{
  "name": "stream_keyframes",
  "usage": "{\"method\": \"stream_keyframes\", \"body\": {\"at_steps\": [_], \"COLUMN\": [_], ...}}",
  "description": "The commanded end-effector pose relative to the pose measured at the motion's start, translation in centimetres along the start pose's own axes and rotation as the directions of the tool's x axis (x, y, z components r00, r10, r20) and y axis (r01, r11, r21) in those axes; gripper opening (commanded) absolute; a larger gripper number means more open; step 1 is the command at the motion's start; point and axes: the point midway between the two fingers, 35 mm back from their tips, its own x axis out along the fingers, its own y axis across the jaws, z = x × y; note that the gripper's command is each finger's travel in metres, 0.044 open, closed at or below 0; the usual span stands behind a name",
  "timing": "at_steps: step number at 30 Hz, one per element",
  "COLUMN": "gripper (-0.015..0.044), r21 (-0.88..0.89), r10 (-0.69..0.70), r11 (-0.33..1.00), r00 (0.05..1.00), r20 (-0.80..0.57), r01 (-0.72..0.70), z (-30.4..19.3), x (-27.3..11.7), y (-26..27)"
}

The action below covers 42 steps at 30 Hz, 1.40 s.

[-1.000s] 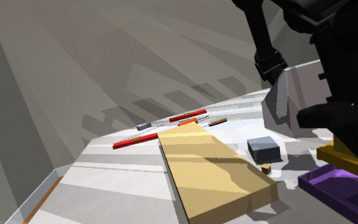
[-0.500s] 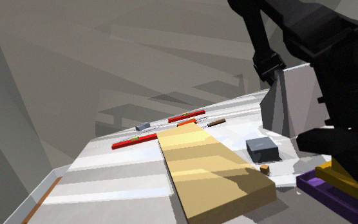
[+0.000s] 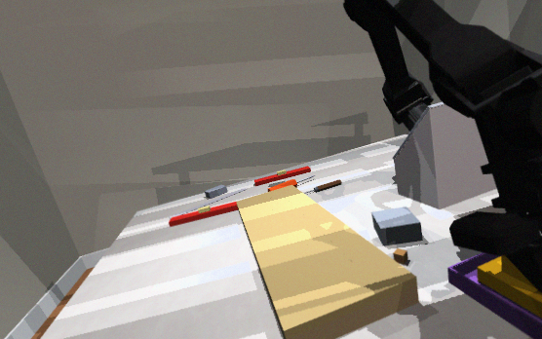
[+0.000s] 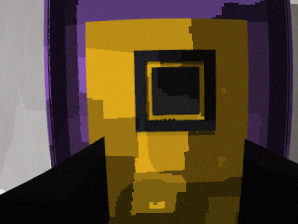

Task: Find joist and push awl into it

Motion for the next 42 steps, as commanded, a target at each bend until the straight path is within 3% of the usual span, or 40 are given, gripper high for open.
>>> {"method": "stream_keyframes", "body": {"at_steps": [1, 13, 18, 22, 27, 30, 35, 39, 42], "gripper": [0.0000, 0.0315, 0.0440, 0.0440, 0.0440, 0.0440, 0.0440, 0.0440, 0.0440], "r21": [-0.003, 0.000, -0.001, -0.002, 0.031, 0.223, 0.671, 0.921, 0.989], "r10": [-0.004, 0.000, 0.001, 0.002, -0.007, -0.002, -0.007, -0.034, -0.061], "r11": [1.000, 1.000, 1.000, 1.000, 1.000, 0.975, 0.740, 0.376, 0.063], "r00": [1.000, 1.000, 1.000, 1.000, 1.000, 1.000, 0.997, 0.992, 0.988], "r20": [0.003, -0.001, 0.001, 0.002, 0.017, 0.030, 0.081, 0.123, 0.139], "r01": [0.004, 0.000, -0.001, -0.002, 0.007, -0.004, -0.049, -0.101, -0.135], "z": [0.0, 0.0, 1.3, 2.6, 2.4, 0.4, -5.3, -11.0, -15.6], "x": [0.3, 0.1, -3.5, -8.9, -8.3, -9.7, -12.5, -14.3, -15.2], "y": [0.0, 0.0, -0.2, 0.1, -0.6, -3.0, -8.8, -12.9, -15.0]}}
